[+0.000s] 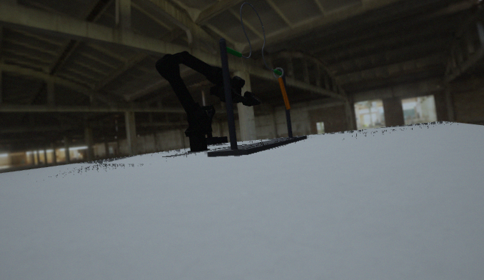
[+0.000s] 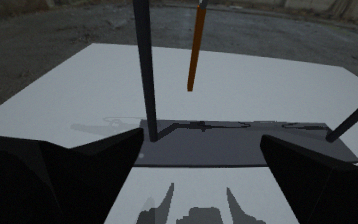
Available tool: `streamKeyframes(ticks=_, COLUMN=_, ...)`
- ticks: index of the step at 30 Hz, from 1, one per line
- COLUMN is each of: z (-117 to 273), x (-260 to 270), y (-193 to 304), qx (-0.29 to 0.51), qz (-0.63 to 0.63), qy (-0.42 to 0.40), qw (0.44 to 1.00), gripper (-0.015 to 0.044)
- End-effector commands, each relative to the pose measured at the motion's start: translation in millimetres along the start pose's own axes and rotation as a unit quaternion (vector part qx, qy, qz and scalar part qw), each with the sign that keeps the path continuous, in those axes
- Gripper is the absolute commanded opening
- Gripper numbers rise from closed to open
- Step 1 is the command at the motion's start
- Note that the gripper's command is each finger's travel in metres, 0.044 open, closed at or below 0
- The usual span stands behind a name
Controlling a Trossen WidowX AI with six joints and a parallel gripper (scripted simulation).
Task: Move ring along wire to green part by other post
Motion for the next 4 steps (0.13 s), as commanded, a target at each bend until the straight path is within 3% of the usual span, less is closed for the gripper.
streamKeyframes(ticks=1, z=0.8, x=0.7, y=-1.7, qx=-0.004, qz=-0.004, qy=-0.001, qw=1.0, gripper=0.044)
streamKeyframes(ticks=4, z=0.8, x=0.7, y=-1.7, qx=-0.004, qz=-0.004, qy=-0.001, qw=1.0, gripper=0.044)
Point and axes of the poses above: the point midway between the two fingers, 35 mm back from their tips, its own z axis back along the fingers, its own x axis across the jaws, y = z × x, the point moved 10 cm from there along z, back along the fingers, and after that the axes turned 7 degrees about -z, right-handed, at the moved point
